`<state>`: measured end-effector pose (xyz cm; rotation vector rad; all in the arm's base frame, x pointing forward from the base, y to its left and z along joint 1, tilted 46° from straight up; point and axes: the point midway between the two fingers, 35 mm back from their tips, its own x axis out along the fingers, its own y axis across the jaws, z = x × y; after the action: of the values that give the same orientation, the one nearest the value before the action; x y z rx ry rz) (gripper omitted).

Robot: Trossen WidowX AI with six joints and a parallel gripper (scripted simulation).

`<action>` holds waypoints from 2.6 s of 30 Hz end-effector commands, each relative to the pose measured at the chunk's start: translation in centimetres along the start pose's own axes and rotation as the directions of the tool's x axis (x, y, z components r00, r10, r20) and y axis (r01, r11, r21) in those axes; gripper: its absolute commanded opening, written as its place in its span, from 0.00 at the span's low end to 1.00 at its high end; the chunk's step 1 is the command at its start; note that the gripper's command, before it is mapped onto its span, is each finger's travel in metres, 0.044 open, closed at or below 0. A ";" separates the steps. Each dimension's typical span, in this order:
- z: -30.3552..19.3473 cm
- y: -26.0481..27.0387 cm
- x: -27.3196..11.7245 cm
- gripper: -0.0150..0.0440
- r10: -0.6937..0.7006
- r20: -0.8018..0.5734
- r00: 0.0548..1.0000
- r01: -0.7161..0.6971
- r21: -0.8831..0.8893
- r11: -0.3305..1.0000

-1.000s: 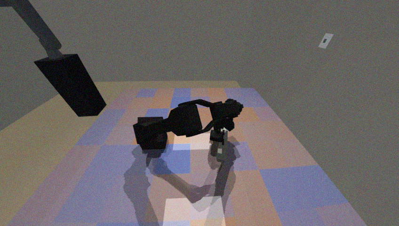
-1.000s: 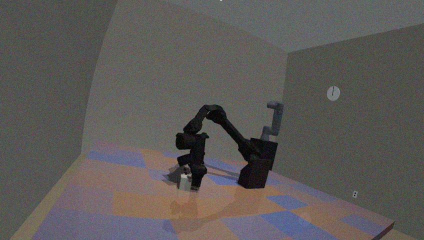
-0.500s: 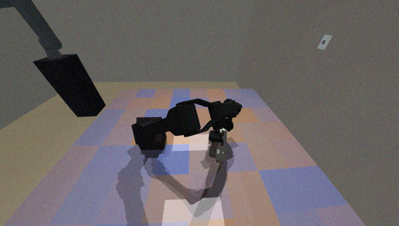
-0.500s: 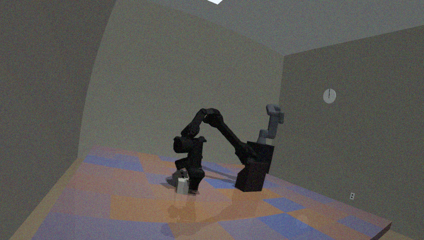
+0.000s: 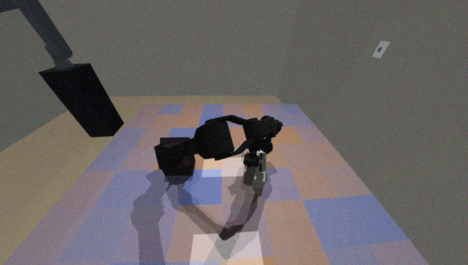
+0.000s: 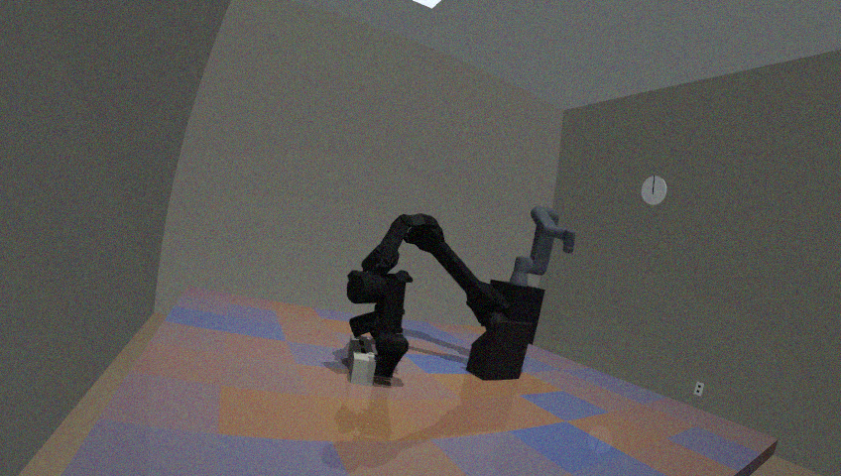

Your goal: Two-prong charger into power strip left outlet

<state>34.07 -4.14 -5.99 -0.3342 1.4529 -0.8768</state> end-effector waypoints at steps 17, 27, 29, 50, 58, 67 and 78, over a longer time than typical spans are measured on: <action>-0.7 -0.1 0.1 1.00 -0.004 0.012 1.000 0.004 0.011 1.000; -1.6 0.0 0.2 1.00 -0.003 0.011 1.000 0.003 0.011 1.000; -1.8 0.1 0.2 1.00 -0.003 0.011 1.000 0.003 0.010 1.000; -4.5 0.2 0.4 1.00 -0.003 0.010 1.000 0.003 0.009 1.000; -5.5 0.2 0.5 1.00 -0.003 0.010 1.000 0.003 0.009 1.000; -6.5 0.1 0.6 1.00 -0.004 0.010 1.000 0.004 0.009 1.000; -5.0 0.3 -7.3 1.00 -0.004 0.577 0.817 0.001 0.006 1.000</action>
<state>30.49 2.03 -2.73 -0.5167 0.9691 -0.7145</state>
